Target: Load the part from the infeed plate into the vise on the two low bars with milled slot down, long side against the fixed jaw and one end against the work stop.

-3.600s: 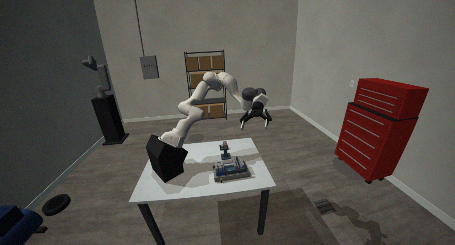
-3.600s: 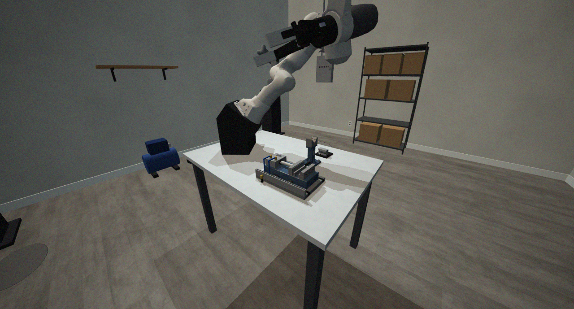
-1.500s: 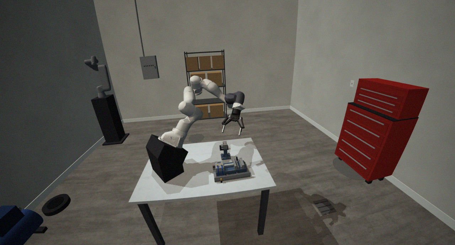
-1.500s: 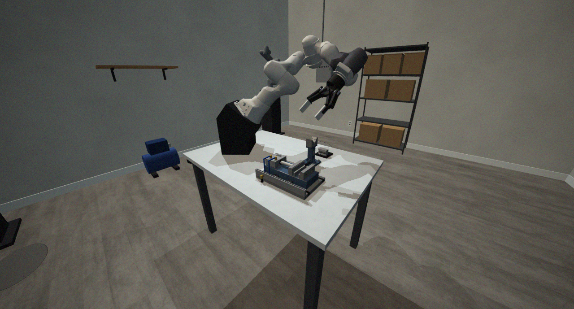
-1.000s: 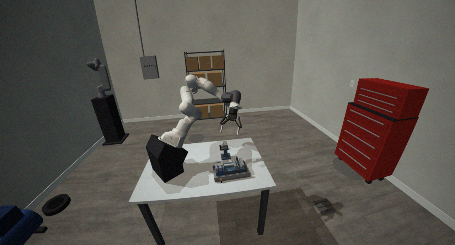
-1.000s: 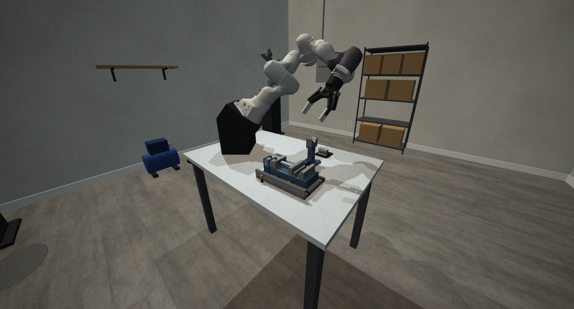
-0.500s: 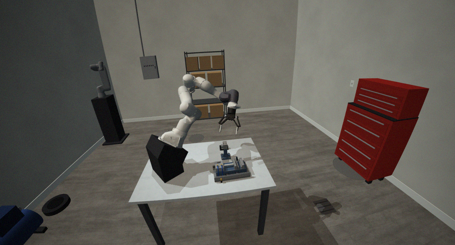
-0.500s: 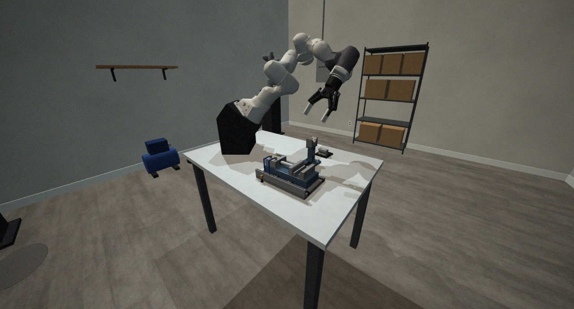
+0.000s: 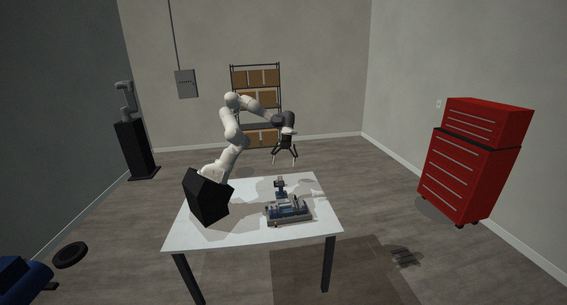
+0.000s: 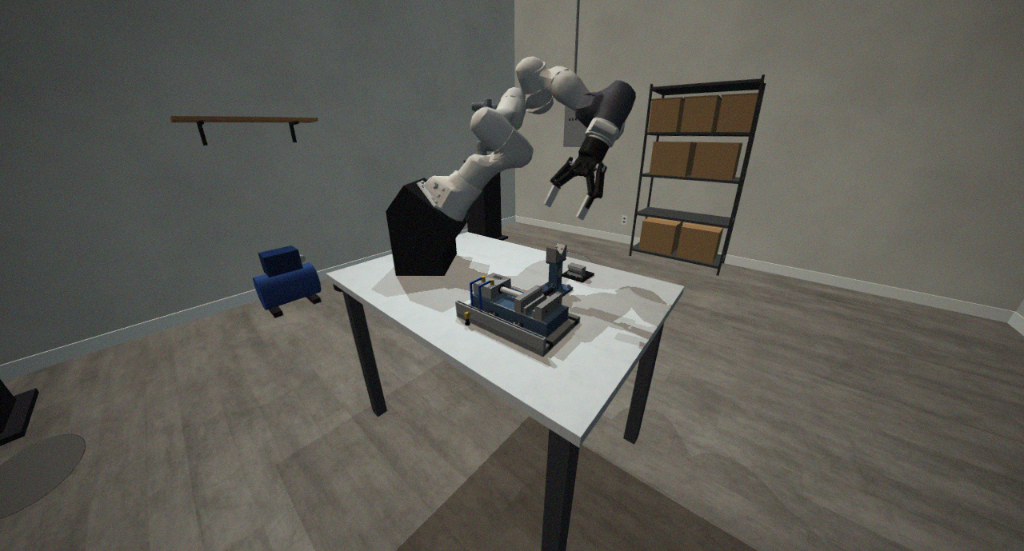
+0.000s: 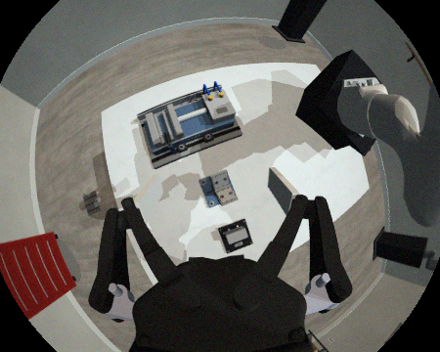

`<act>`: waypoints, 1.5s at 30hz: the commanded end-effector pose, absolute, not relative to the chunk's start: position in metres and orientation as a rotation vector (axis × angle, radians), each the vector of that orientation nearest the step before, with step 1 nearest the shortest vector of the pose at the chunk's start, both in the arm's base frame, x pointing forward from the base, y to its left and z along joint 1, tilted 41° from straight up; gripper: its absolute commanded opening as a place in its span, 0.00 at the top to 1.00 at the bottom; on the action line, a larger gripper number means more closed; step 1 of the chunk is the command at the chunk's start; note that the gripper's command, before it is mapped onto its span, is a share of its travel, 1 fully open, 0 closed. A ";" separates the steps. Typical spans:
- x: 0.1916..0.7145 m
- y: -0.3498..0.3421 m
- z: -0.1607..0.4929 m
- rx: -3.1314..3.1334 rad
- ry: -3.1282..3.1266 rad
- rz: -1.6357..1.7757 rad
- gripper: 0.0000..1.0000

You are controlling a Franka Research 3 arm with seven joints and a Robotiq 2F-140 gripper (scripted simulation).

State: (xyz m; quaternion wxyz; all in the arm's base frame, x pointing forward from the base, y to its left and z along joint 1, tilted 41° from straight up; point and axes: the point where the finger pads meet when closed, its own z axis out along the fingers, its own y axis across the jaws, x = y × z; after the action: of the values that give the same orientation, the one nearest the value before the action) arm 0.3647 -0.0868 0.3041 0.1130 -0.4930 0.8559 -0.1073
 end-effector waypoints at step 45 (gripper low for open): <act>0.369 0.009 0.319 -1.516 2.150 -0.229 0.00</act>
State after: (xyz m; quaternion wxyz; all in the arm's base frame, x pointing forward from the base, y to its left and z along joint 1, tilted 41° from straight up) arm 0.3671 0.0033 0.3167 0.2360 -0.5485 0.7979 -0.0824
